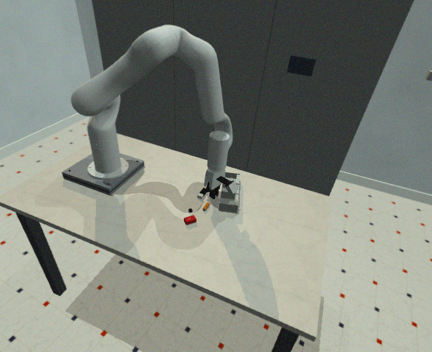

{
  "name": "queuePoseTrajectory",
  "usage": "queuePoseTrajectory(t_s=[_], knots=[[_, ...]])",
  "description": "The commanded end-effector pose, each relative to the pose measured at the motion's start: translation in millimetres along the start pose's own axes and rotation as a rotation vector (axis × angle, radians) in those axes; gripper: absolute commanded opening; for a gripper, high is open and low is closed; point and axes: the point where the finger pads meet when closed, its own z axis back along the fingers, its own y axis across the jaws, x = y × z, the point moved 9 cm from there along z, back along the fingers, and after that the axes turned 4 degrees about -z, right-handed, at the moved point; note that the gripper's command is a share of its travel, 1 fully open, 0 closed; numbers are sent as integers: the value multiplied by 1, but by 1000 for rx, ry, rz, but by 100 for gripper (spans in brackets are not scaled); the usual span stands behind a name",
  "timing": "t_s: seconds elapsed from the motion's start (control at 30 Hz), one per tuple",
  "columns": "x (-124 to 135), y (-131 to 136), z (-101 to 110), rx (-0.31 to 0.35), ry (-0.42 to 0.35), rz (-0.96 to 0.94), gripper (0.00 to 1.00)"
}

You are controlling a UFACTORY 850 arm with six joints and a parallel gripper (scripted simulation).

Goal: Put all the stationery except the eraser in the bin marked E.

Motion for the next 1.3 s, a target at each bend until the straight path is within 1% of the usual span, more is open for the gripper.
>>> queuePoseTrajectory(t_s=[0.0,0.83,1.2,1.27], knots=[[-1,0,1,-1,2,0,0],[-1,0,1,-1,2,0,0],[-1,0,37,-1,2,0,0],[-1,0,37,-1,2,0,0]])
